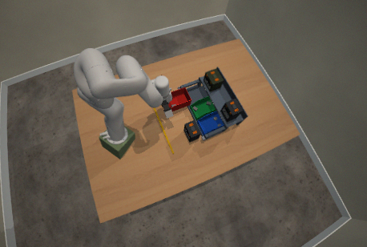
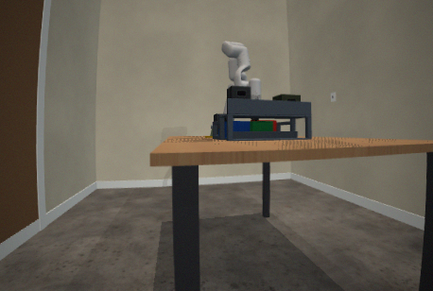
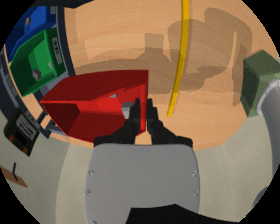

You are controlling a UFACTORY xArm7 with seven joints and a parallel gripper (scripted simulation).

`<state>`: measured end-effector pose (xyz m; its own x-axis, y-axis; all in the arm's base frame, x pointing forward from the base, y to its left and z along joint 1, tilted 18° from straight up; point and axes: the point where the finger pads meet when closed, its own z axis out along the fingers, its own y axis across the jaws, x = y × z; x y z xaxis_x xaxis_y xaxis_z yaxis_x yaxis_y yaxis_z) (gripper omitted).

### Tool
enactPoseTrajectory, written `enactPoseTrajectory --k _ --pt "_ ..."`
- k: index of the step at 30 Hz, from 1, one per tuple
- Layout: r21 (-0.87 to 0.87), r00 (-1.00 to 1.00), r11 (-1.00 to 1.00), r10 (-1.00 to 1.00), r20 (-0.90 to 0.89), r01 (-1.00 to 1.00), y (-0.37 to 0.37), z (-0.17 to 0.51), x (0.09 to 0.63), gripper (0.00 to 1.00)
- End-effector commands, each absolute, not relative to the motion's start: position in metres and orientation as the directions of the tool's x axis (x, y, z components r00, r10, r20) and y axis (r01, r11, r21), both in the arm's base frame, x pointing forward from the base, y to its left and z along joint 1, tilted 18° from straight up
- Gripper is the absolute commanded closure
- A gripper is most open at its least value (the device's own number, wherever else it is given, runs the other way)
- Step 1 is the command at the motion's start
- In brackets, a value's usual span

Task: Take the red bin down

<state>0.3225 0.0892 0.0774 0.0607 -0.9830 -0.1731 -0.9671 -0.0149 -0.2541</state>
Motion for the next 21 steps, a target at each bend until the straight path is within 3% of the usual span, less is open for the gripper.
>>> enactPoseTrajectory --k 1,21 --pt "-0.257 0.061 -0.014 -0.983 -0.174 -0.966 0.090 0.077 0.324 1.00" --pt "-0.257 0.061 -0.014 -0.983 -0.174 -0.966 0.092 0.065 0.327 1.00"
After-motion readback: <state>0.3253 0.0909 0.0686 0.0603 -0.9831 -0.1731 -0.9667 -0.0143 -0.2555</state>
